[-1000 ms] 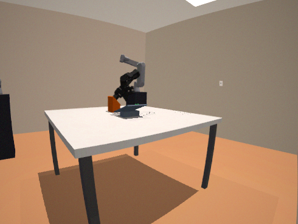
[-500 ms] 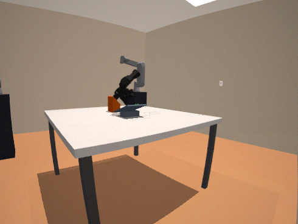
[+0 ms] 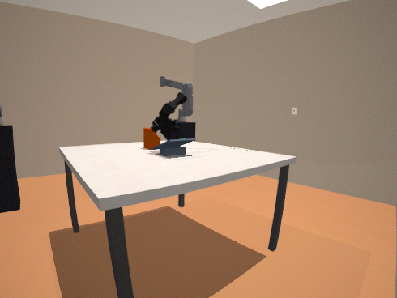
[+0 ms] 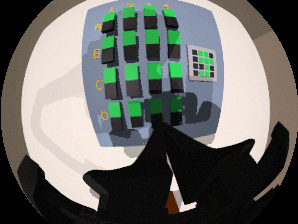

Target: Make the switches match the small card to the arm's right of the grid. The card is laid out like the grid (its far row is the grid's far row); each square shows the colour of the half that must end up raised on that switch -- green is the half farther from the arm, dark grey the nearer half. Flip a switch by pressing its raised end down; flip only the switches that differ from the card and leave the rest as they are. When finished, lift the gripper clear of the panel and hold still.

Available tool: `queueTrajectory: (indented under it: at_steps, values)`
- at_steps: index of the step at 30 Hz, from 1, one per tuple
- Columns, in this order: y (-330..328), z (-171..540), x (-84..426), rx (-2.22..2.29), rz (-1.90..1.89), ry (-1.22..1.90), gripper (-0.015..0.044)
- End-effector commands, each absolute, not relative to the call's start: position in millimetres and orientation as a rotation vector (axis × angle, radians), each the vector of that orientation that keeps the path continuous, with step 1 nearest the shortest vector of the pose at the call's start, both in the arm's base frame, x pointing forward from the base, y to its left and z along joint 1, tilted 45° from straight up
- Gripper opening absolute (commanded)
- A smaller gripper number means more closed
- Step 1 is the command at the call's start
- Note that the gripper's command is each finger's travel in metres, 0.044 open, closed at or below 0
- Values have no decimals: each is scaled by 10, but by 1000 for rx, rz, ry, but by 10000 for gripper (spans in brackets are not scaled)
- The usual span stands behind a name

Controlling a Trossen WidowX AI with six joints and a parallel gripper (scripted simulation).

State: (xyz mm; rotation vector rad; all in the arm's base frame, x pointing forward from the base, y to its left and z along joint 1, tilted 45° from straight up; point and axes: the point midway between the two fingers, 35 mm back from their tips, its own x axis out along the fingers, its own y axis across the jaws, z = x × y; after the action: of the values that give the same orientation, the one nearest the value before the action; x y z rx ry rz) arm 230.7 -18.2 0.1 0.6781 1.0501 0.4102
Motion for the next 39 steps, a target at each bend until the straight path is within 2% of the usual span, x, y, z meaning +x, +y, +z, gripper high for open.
queueTrajectory:
  at_steps: [1, 39]
  values:
    - [-128, -49, 2279, 700, 412, 1064, 0]
    - [-40, -143, 2339, 700, 412, 1064, 0]
